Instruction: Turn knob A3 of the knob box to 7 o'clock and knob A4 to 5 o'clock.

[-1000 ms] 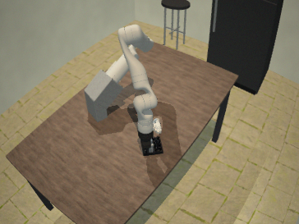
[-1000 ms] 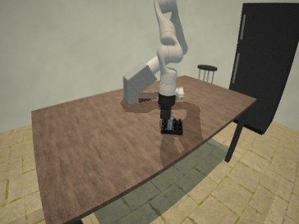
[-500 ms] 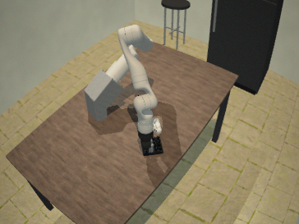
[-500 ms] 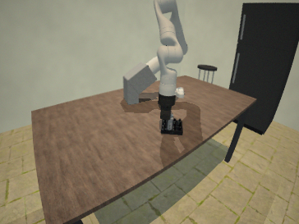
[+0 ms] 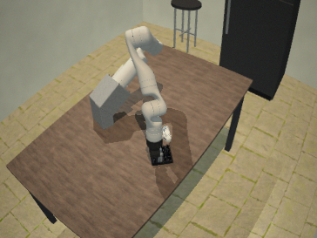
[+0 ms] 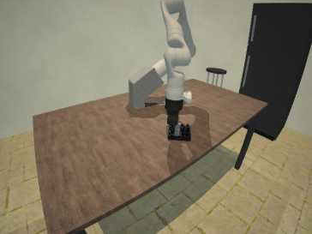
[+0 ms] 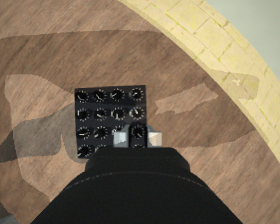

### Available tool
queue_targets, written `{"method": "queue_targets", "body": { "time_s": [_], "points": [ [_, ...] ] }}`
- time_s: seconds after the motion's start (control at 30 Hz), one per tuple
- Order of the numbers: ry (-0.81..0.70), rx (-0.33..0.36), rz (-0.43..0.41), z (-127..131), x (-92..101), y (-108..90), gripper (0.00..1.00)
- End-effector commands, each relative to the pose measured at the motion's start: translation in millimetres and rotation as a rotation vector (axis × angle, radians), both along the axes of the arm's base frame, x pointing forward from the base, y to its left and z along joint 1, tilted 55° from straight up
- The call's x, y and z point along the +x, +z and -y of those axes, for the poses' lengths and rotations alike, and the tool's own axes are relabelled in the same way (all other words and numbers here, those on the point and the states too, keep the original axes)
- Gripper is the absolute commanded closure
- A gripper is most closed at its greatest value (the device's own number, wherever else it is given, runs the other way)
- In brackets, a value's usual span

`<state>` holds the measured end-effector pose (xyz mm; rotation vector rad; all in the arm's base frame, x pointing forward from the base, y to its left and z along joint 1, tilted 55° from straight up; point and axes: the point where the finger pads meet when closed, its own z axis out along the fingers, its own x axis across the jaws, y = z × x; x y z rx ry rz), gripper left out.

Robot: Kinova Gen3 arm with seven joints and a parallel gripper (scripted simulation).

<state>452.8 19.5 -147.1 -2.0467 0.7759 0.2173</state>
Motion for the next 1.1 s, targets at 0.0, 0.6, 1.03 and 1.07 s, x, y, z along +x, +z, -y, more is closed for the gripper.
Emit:
{"method": "queue_targets", "body": {
  "time_s": [0.0,0.6,1.03,1.07],
  "points": [
    [-0.002,-0.001,0.001,1.3,0.5,0.2,0.54],
    [-0.002,-0.001,0.001,1.3,0.5,0.2,0.70],
    [-0.002,-0.001,0.001,1.3,0.5,0.2,0.70],
    [-0.002,-0.001,0.001,1.3,0.5,0.2,0.70]
  ]
}}
